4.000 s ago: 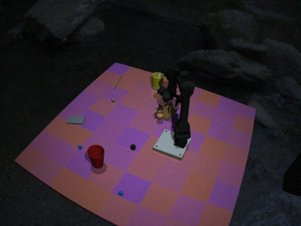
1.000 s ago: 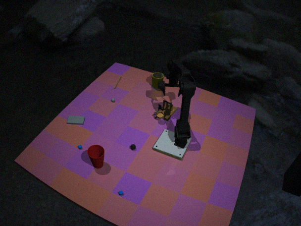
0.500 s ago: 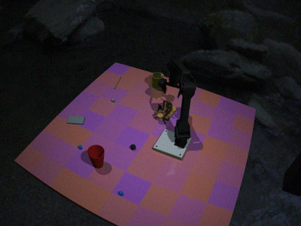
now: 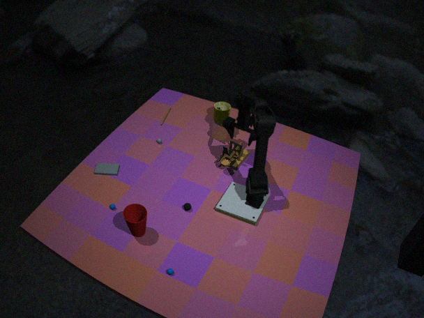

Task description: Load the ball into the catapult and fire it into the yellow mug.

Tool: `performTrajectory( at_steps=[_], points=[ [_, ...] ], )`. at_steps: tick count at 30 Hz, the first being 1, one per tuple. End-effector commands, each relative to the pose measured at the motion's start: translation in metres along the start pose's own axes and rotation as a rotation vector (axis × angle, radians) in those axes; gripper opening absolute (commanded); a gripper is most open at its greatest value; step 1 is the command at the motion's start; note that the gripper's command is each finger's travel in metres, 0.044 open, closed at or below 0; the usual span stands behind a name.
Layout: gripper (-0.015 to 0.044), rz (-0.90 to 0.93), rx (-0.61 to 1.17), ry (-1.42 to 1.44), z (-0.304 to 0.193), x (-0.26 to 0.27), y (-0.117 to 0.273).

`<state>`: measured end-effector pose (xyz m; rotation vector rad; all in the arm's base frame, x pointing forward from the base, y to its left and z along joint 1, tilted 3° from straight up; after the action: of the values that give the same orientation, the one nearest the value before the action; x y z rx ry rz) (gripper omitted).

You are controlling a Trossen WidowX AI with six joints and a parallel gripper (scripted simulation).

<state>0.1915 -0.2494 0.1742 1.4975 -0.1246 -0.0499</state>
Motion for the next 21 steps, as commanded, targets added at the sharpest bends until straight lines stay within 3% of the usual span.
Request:
performTrajectory(
  at_steps=[1,21],
  points=[
    [0.0440,0.002,0.002,-0.011,0.000,0.000,-0.007],
    [0.0440,0.002,0.002,-0.011,0.000,0.001,-0.039]
  ],
)
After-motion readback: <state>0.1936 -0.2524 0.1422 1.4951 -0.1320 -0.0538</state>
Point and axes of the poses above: the point midway between the two fingers, 35 mm back from their tips, its own y axis back along the fingers, its own x axis across the jaws, z = x × y, the point moved 5 cm from there along y, back along the fingers, and after that the axes turned 2 degrees about -y, right-handed, at the moved point
